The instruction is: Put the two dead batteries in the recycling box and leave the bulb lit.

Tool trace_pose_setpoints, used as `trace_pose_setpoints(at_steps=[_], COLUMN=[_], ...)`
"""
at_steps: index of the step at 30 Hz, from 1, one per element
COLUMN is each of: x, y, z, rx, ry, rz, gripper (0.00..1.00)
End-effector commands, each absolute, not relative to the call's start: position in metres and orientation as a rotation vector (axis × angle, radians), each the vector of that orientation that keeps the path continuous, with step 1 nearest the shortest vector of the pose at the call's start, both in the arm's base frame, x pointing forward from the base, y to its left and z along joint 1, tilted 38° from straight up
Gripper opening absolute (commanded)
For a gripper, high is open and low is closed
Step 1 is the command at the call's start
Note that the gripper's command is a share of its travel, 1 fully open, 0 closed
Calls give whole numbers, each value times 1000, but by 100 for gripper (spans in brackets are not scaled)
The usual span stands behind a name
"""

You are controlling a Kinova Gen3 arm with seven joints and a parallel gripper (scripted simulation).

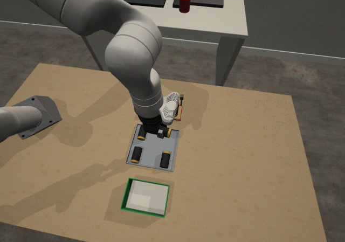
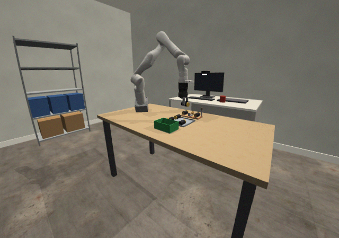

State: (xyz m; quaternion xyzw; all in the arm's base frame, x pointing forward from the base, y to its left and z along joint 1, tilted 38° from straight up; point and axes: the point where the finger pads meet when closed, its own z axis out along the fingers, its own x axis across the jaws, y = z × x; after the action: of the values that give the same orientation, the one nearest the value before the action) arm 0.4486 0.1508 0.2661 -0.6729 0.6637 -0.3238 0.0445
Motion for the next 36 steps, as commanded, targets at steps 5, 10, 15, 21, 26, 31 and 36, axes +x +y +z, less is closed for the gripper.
trace_pose_setpoints(at_steps=[5,10,15,21,26,31,36], x=[449,449,449,449,449,449,449], y=[151,151,151,151,151,151,151], z=[266,266,266,266,266,266,266], rx=[-1956,-1865,-1741,-1580,-1497,-1354,-1211], ry=[2093,2147,2215,2293,2329,2385,2433], rz=[-985,-971,-951,-923,-907,-879,-849], gripper=[57,57,57,57,57,57,57])
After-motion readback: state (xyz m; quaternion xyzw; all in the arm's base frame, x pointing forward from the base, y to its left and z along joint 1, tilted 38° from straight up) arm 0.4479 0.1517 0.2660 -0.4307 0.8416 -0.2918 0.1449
